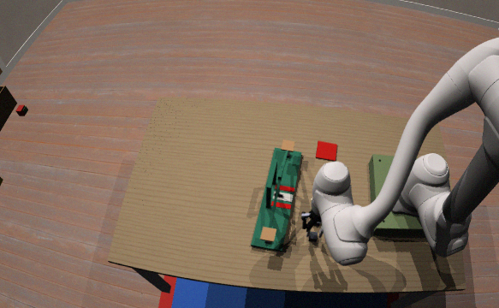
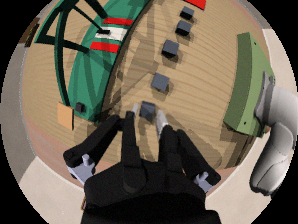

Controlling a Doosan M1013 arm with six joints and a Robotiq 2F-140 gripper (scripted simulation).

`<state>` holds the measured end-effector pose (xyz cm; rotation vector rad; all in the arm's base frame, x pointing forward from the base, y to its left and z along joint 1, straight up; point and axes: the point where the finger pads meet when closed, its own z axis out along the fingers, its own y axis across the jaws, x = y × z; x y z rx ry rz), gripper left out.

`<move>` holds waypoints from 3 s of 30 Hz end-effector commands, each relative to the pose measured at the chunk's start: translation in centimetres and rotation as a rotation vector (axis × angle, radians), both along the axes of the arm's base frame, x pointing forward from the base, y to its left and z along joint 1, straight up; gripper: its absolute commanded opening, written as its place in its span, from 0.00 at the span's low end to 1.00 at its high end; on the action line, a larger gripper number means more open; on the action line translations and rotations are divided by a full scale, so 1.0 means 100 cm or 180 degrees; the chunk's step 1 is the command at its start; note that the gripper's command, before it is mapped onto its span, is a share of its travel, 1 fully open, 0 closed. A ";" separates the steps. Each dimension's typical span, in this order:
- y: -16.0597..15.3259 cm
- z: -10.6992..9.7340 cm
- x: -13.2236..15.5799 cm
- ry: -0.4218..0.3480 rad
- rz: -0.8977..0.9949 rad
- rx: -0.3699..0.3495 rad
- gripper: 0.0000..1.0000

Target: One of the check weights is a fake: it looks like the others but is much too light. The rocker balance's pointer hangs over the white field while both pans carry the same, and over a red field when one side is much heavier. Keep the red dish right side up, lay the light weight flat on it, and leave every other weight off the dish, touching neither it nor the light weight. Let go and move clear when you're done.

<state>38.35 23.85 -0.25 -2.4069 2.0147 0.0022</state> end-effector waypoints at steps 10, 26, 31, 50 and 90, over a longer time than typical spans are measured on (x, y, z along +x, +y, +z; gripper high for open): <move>0.001 -0.002 0.000 -0.0011 -0.0003 -0.0001 0.35; 0.001 -0.002 0.000 -0.0011 -0.0003 -0.0001 0.35; 0.001 -0.002 0.000 -0.0011 -0.0003 -0.0001 0.35; 0.001 -0.002 0.000 -0.0011 -0.0003 -0.0001 0.35; 0.001 -0.028 0.000 -0.0011 -0.0003 -0.0001 0.35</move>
